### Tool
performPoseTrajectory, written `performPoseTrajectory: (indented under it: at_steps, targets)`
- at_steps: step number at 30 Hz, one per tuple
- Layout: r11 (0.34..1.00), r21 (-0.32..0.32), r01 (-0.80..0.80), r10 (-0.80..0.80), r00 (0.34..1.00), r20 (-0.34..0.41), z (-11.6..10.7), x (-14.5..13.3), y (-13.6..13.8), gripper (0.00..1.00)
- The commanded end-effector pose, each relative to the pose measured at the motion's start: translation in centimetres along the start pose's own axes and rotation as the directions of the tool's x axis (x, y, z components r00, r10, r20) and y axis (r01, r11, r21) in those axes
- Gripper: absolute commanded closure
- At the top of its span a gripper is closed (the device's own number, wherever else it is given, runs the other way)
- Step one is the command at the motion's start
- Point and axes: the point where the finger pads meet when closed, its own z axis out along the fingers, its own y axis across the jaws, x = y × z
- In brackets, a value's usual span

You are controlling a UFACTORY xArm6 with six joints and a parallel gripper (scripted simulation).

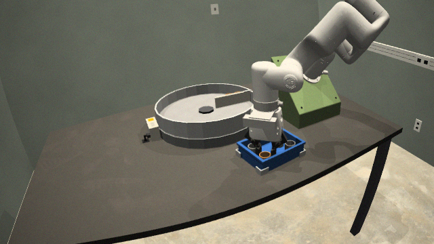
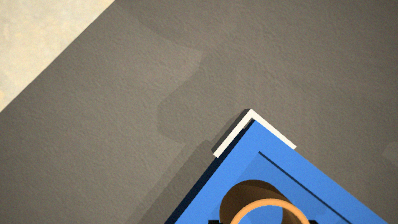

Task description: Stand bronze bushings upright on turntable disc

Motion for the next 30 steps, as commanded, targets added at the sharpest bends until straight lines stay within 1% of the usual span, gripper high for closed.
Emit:
performPoseTrajectory:
  at_steps: [1, 9, 13, 17, 19, 30]
  targets:
    - [1.000, -0.001, 0.001, -0.001, 1.000, -0.002, -0.1, 0.1, 0.0, 1.00]
    - [1.000, -0.001, 0.001, -0.001, 1.000, -0.002, -0.5, 0.1, 0.0, 1.00]
    - [1.000, -0.001, 0.001, -0.001, 1.000, -0.002, -1.3, 0.1, 0.0, 1.00]
    - [1.000, -0.001, 0.001, -0.001, 1.000, -0.002, -2.5, 0.1, 0.0, 1.00]
    - [1.000, -0.001, 0.001, -0.001, 1.000, -0.002, -2.5, 0.1, 0.0, 1.00]
    - [1.000, -0.001, 0.001, -0.001, 1.000, -0.002, -7.4, 0.1, 0.0, 1.00]
